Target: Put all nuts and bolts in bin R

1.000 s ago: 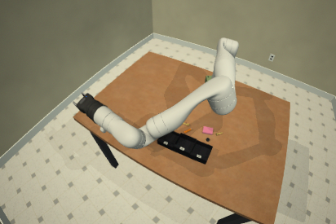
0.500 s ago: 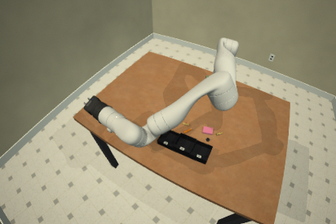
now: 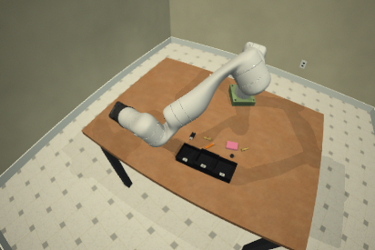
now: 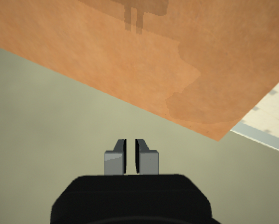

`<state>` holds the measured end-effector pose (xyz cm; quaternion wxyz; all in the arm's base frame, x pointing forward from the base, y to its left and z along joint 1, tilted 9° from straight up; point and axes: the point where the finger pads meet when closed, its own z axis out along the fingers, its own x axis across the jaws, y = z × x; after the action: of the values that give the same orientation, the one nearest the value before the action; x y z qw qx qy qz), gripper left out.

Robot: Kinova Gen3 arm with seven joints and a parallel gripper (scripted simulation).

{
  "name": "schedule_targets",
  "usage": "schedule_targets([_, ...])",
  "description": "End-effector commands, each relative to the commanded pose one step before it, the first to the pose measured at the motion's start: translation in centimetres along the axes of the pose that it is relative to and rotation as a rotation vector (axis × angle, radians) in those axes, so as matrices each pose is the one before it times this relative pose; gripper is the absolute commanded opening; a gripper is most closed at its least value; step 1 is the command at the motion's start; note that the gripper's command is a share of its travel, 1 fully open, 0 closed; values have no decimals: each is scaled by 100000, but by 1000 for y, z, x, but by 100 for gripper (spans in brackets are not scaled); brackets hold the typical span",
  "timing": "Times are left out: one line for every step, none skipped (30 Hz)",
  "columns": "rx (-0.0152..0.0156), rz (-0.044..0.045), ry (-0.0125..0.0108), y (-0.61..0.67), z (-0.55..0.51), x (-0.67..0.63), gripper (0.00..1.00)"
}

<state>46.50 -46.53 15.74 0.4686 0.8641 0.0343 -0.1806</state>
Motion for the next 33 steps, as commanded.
schedule_targets([7033, -1010, 2516, -134, -985, -1498, 31])
schedule_targets([3700, -2701, 1099, -718, -268, -312, 31])
schedule_targets([2, -2, 0, -439, -143, -174, 31])
schedule_targets([3707, -2976, 1551, -722, -332, -261, 31])
schedule_targets([3514, -2820, 1465, -734, -310, -227, 31])
schedule_targets([2, -2, 0, -486, -182, -132, 31])
schedule_targets([3449, -3088, 1889, -731, -364, -180, 31])
schedule_targets([0, 0, 0, 0, 0, 0, 31])
schedule_targets([0, 0, 0, 0, 0, 0, 31])
schedule_targets([3293, -2946, 1800, -744, -342, -147, 31])
schedule_targets([3163, -3202, 2179, -733, -376, -102, 31])
schedule_targets([3042, -3081, 2098, -751, -353, -73, 31])
schedule_targets([3, -2, 1, -767, -331, -43, 31])
schedule_targets([4, -1, -1, -357, -156, -17, 31])
schedule_targets([2846, -3316, 2428, -731, -405, -31, 31])
schedule_targets([2764, -3221, 2359, -744, -385, 2, 31])
schedule_targets([6, -2, -2, -624, -306, 36, 31])
schedule_targets([2516, -3432, 2625, -724, -417, 37, 31])
schedule_targets([2471, -3367, 2573, -724, -398, 76, 31])
schedule_targets([3, -1, 1, -669, -340, 99, 31])
schedule_targets([1, 0, 0, 2, 0, 1, 31])
schedule_targets([2175, -3546, 2773, -715, -423, 101, 31])
schedule_targets([2155, -3514, 2748, -720, -404, 138, 31])
schedule_targets([7, -2, -1, -689, -372, 172, 31])
schedule_targets([0, 0, 0, 0, 0, 0, 31])
schedule_targets([0, 0, 0, 0, 0, 0, 31])
schedule_targets([1832, -3660, 2871, -700, -425, 162, 31])
schedule_targets([1831, -3660, 2872, -704, -406, 199, 31])
schedule_targets([8, -5, 2, -694, -387, 238, 31])
schedule_targets([1491, -3772, 2924, -688, -421, 219, 31])
schedule_targets([1490, -3771, 2925, -686, -404, 257, 31])
schedule_targets([23, -41, 31, -672, -385, 294, 31])
schedule_targets([2, 0, 0, -54, -32, 25, 31])
